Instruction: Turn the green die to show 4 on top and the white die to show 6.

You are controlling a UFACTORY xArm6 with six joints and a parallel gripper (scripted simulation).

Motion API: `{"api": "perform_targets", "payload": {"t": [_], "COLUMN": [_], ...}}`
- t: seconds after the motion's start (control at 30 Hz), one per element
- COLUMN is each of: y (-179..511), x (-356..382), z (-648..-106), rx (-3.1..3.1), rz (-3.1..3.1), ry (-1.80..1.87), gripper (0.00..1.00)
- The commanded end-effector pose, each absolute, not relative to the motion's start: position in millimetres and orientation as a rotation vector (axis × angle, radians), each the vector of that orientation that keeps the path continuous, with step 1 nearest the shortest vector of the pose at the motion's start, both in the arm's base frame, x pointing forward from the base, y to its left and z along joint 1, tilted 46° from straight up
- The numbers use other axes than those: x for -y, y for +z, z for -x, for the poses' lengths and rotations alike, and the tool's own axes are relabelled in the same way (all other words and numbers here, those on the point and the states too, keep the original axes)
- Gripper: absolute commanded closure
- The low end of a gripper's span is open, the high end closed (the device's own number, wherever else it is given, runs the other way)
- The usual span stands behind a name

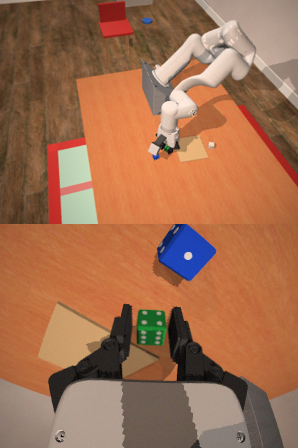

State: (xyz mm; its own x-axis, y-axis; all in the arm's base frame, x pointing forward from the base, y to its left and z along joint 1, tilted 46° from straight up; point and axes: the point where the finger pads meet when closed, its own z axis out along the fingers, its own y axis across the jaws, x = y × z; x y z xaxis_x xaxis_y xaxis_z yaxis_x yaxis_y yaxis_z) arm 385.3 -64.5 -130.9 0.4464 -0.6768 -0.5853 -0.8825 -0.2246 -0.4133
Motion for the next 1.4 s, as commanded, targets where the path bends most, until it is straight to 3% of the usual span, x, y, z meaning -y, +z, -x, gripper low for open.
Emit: {"api": "perform_targets", "payload": {"t": [0.0,0.47,0.5,1.37], "y": [-130.3,-130.3,-130.3,-130.3], "x": [65.8,65.8,65.8,65.8], "z": [-386.3,-386.3,-386.3,-386.3], "rx": [-1.305,-1.305,-1.305,-1.305], "rz": [1.982,1.982,1.982,1.982], "ry": [0.362,0.362,0.362,0.362], "gripper": [0.58,0.58,0.79,0.79]}}
